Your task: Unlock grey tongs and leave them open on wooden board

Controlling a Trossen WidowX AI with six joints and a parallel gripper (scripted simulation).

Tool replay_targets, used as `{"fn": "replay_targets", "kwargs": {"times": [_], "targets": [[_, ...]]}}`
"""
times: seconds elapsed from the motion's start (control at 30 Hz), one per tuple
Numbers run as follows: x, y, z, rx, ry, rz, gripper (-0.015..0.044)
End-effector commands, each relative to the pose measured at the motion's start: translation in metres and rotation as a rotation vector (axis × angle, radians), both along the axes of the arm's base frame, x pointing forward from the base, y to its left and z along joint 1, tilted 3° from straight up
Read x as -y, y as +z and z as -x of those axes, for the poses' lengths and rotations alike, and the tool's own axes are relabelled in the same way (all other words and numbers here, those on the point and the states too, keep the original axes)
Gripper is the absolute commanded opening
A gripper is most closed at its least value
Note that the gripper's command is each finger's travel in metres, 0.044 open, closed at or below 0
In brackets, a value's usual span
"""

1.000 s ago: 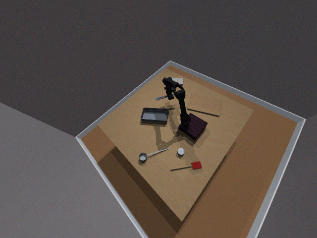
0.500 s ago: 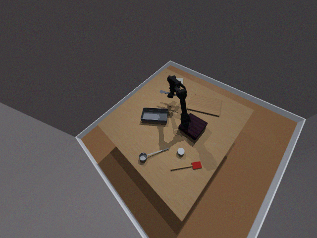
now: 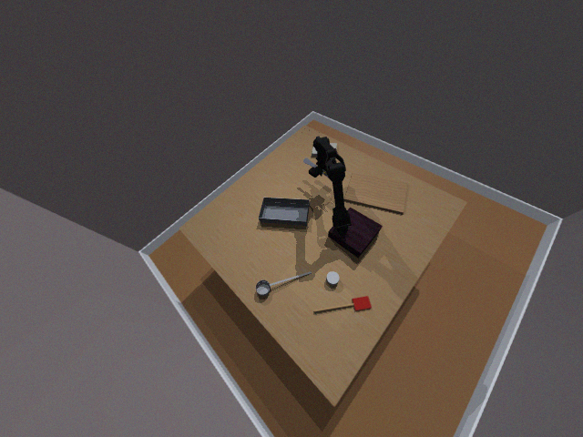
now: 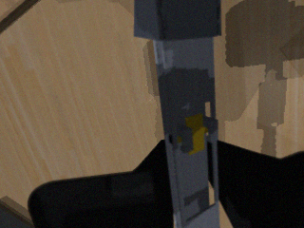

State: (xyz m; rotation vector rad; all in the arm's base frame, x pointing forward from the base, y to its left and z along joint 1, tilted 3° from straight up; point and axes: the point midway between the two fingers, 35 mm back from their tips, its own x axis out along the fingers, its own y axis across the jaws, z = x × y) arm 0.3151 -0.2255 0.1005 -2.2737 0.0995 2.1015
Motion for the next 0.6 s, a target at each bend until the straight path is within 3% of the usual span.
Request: {"fn": "replay_targets", "kwargs": {"times": [0.0, 0.57], "targets": [[0.005, 0.001, 0.004, 0.005, 0.009, -0.002, -0.015], [0.086, -0.005, 0.077, -0.012, 0.277, 0.027, -0.015]]}}
